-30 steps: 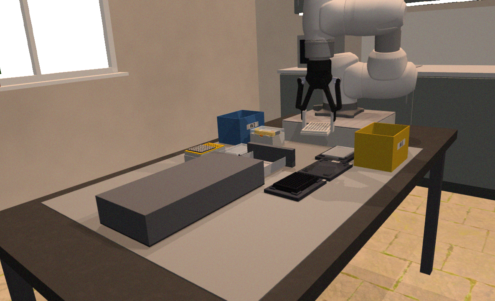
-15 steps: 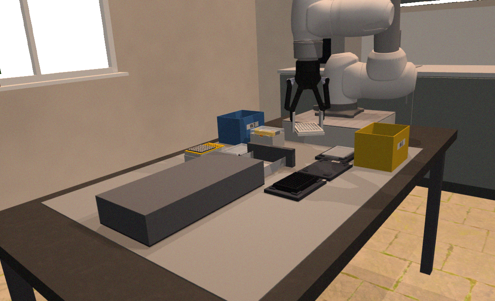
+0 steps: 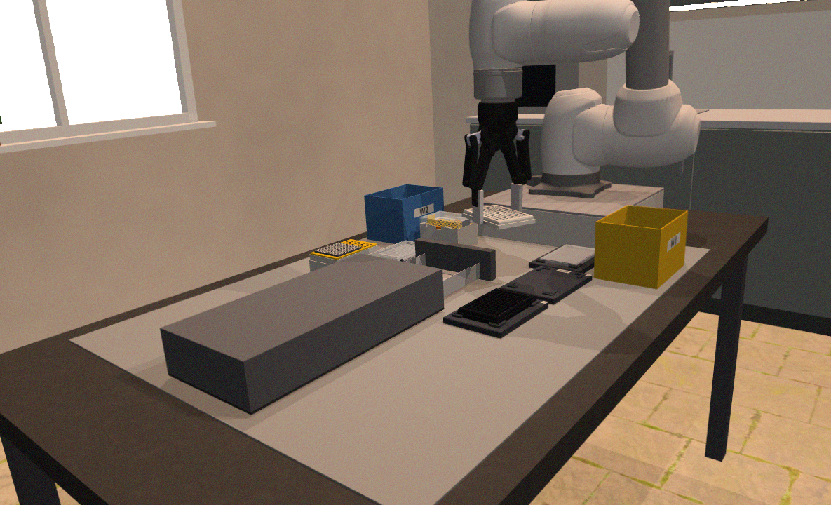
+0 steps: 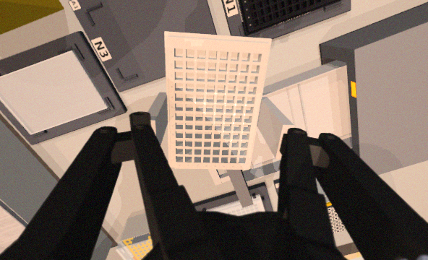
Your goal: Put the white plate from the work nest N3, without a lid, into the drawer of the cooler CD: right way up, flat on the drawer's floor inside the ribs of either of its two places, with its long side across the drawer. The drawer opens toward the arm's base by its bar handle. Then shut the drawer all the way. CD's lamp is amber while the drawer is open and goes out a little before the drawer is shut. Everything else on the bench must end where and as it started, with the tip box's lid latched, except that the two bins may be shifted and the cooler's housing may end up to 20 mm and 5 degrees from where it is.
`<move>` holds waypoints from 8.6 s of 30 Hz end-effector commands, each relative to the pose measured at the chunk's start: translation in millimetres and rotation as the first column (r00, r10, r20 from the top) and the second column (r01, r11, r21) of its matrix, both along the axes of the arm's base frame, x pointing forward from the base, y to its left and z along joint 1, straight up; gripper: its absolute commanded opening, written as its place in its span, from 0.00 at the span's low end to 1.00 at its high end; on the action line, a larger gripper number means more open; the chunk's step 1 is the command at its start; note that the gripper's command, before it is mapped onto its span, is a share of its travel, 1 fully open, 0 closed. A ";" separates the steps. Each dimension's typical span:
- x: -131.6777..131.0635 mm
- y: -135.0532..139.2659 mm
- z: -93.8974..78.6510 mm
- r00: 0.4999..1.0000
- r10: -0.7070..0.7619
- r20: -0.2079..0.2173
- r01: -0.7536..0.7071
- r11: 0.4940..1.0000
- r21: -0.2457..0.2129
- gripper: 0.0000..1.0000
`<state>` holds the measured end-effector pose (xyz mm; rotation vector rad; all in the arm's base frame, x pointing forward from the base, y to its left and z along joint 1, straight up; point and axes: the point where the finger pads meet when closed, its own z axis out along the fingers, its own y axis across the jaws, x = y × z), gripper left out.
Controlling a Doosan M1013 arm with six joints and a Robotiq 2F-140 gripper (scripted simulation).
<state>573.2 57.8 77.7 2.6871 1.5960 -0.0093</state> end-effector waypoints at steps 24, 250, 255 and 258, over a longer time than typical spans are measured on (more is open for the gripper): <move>26.7 -58.1 0.1 0.915 0.403 -0.003 -0.403 0.915 0.017 0.00; 55.5 -120.8 -121.1 0.915 0.403 -0.003 -0.403 0.915 0.017 0.00; 55.5 -120.8 -122.8 0.915 0.403 -0.003 -0.403 0.915 0.017 0.00; 55.5 -120.8 -123.1 0.915 0.403 -0.003 -0.403 0.915 0.017 0.00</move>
